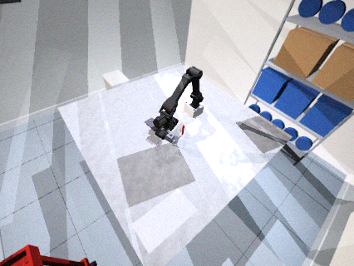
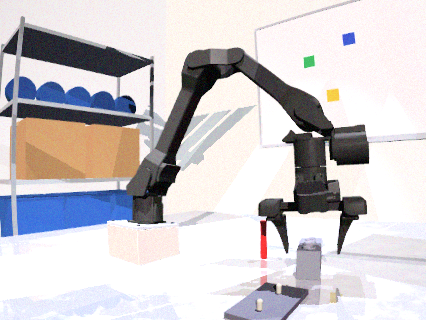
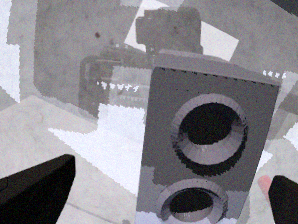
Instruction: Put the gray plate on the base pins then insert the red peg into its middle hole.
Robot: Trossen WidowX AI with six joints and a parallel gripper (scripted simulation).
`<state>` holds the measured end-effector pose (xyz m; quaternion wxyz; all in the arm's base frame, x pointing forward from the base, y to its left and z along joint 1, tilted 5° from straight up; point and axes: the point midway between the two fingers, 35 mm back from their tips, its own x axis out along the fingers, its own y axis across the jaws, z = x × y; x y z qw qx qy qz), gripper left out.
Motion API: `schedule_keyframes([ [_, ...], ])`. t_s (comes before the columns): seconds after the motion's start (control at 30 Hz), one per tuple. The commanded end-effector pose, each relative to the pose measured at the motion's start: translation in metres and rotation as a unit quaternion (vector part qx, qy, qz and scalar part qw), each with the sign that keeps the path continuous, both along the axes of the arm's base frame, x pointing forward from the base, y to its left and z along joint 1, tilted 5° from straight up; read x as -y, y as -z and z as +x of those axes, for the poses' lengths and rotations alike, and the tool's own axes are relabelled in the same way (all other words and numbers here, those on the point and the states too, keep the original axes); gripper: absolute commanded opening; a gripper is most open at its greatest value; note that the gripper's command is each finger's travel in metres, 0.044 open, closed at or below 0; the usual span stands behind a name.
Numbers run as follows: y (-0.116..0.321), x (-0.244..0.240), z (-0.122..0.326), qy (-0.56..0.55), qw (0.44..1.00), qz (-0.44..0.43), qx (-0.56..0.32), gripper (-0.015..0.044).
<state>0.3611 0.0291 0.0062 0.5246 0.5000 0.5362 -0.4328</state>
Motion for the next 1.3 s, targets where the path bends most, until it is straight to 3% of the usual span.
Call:
schedule_keyframes([
  [0.0, 0.012, -0.001, -0.003, 0.002, 1.000, 0.002, -0.008, 0.0440],
  [0.4, 0.026, -0.002, -0.004, 0.003, 1.000, 0.002, -0.008, 0.0440],
  [0.77, 0.026, -0.002, -0.004, 0.003, 1.000, 0.002, -0.008, 0.0151],
  [1.0, 0.026, -0.002, -0.004, 0.003, 1.000, 0.002, -0.008, 0.0105],
  [1.13, 0.022, -0.002, -0.003, 0.003, 1.000, 0.002, -0.008, 0.0000],
  [1.27, 0.010, 0.000, -0.001, 0.003, 1.000, 0.002, -0.008, 0.0000],
])
